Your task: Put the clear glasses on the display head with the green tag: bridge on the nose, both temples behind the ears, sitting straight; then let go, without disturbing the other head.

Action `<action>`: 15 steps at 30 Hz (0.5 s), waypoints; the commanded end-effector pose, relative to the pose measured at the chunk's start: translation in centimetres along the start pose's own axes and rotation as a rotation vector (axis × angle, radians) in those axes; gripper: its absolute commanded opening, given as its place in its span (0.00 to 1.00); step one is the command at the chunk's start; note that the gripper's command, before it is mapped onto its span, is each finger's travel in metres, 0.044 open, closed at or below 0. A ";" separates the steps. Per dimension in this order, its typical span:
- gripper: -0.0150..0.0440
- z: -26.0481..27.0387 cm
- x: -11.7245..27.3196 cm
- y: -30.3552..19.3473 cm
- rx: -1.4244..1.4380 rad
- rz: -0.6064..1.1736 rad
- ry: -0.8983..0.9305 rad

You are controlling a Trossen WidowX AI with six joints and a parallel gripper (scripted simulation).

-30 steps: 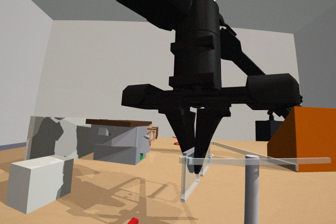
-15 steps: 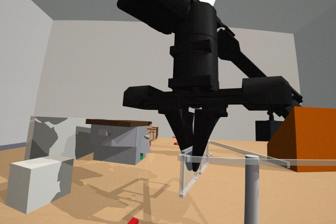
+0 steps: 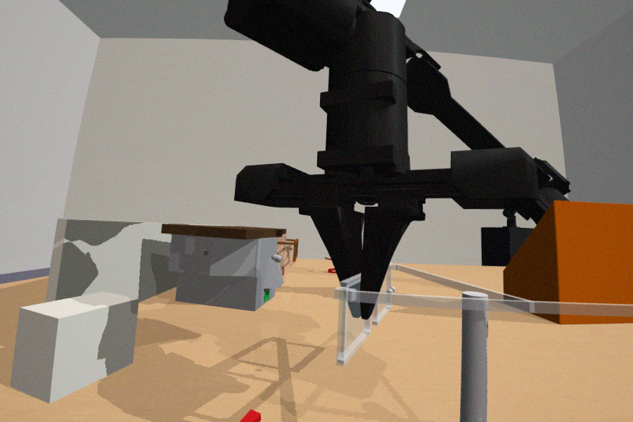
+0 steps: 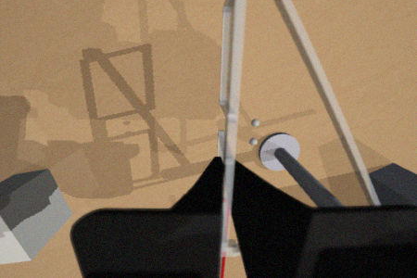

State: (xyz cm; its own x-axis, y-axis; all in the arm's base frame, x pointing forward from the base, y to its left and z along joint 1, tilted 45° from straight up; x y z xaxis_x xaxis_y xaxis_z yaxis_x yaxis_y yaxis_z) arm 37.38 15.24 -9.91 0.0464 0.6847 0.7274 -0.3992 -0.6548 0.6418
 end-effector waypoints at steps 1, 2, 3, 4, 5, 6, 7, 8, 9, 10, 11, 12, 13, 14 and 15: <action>0.25 0.2 0.0 0.5 0.000 -0.004 0.005; 0.25 0.2 0.0 0.5 0.000 -0.004 0.005; 0.25 0.2 0.0 0.5 0.000 -0.004 0.005; 0.25 0.2 0.0 0.6 0.000 -0.004 0.005; 0.25 0.3 0.0 0.6 0.000 -0.004 0.005; 0.25 0.3 0.0 0.7 0.000 -0.004 0.005; 0.25 0.3 0.0 0.7 0.000 -0.004 0.005; 0.25 0.3 0.0 0.8 0.000 -0.004 0.005; 0.25 0.3 0.0 0.8 0.000 -0.004 0.005; 0.25 0.3 0.0 0.8 0.000 -0.004 0.005; 0.25 0.3 0.0 0.9 0.000 -0.004 0.005; 0.25 0.3 0.0 0.9 0.000 -0.004 0.005; 0.25 0.3 0.0 1.0 0.000 -0.004 0.005; 0.25 0.3 0.0 1.0 0.000 -0.005 0.005; 0.25 0.3 0.0 1.1 0.000 -0.005 0.005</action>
State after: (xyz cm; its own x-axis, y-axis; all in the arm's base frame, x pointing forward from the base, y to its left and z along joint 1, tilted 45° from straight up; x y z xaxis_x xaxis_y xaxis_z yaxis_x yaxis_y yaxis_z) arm 37.22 14.77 -9.46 0.0463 0.6848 0.7272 -0.3996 -0.6545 0.6418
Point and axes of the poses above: the point midway between the two fingers, 35 mm back from their tips, its own x axis back along the fingers, its own z axis across the jaws, y = z × x, the point moved 9 cm from there along x, back along the fingers, and after that the axes turned 8 degrees about x, right-handed, at the moved point
